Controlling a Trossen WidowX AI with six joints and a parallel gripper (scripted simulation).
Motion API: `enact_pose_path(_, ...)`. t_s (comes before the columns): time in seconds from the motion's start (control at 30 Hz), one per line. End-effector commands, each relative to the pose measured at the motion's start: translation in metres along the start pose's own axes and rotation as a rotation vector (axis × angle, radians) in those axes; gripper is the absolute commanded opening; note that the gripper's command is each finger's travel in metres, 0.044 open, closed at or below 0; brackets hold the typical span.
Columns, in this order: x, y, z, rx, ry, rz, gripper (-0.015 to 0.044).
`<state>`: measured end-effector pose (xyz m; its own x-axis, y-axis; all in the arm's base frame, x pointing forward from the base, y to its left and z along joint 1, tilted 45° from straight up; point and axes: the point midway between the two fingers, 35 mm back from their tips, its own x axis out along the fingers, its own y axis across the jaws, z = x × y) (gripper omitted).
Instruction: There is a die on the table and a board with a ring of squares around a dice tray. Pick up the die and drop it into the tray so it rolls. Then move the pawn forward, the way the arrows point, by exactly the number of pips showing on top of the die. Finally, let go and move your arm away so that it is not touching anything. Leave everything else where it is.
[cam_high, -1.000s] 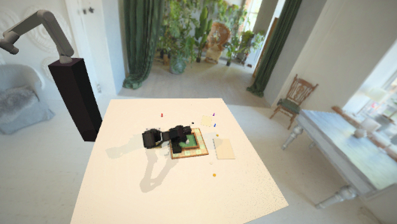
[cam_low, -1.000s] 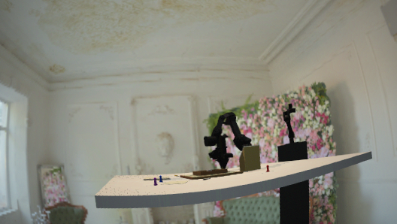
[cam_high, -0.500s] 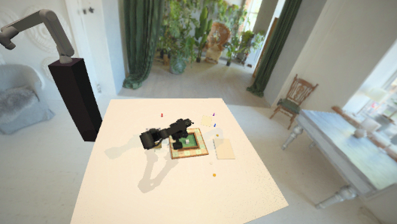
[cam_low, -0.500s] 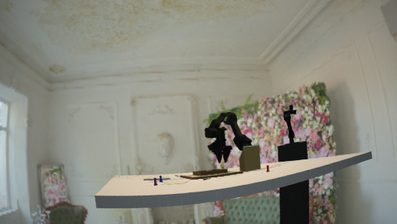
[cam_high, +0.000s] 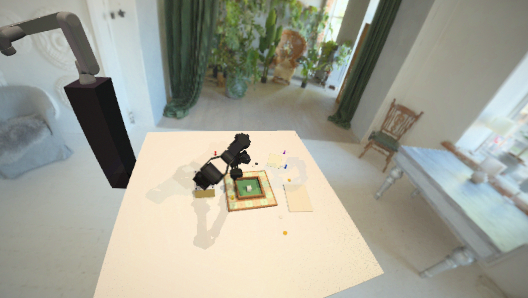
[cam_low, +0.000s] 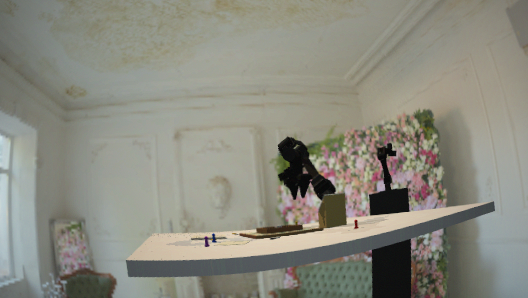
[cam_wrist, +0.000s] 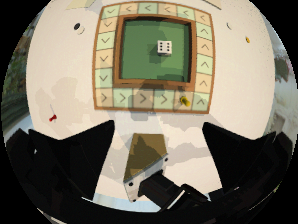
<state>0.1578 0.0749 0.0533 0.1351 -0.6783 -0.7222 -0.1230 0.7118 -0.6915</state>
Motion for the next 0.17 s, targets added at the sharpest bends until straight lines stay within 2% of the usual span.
enact_pose_path(0.0, 0.0019, -0.0024, 0.0008, 0.006, 0.002, 0.001, 0.044)
enact_pose_path(0.13, 0.0019, -0.0024, 0.0008, 0.006, 0.002, 0.001, 0.044)
